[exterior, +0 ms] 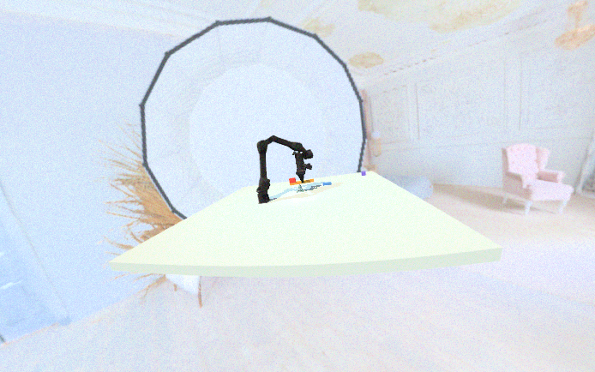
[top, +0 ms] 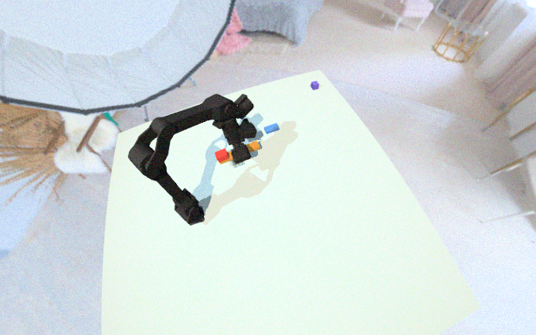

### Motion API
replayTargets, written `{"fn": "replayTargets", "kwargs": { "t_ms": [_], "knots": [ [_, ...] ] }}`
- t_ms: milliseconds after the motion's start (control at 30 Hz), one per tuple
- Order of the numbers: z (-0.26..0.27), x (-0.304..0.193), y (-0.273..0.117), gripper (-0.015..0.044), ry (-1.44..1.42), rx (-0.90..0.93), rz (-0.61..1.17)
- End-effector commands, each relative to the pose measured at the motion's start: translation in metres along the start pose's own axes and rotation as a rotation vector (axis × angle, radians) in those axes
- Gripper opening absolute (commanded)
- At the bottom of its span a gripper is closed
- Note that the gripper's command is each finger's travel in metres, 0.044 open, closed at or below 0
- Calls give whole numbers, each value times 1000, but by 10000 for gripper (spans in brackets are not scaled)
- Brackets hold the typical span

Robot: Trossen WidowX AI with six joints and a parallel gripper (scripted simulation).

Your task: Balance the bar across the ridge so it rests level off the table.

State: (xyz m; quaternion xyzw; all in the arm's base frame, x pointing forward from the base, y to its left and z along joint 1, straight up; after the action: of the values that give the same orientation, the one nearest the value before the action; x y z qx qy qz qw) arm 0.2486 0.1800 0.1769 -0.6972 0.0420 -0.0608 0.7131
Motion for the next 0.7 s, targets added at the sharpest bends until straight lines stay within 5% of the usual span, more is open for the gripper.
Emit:
{"fn": "replayTargets", "kwargs": {
  "t_ms": [0,667],
  "knots": [
    [0,0,2,0,-2,-1,1],
    [0,0,1,0,-2,-1,1]
  ]
}}
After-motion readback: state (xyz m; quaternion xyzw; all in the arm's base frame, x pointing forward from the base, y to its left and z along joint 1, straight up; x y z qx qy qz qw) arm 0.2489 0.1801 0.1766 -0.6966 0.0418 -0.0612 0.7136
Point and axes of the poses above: the point midway between the two fingers, 35 mm back from their tips, its own y axis out along the fingers, its own z axis across the jaws, x = y × z, the point moved 7 cm from there along -y, back along the fingers, and after that the axes turned 12 degrees about y, right-handed, at the moved point
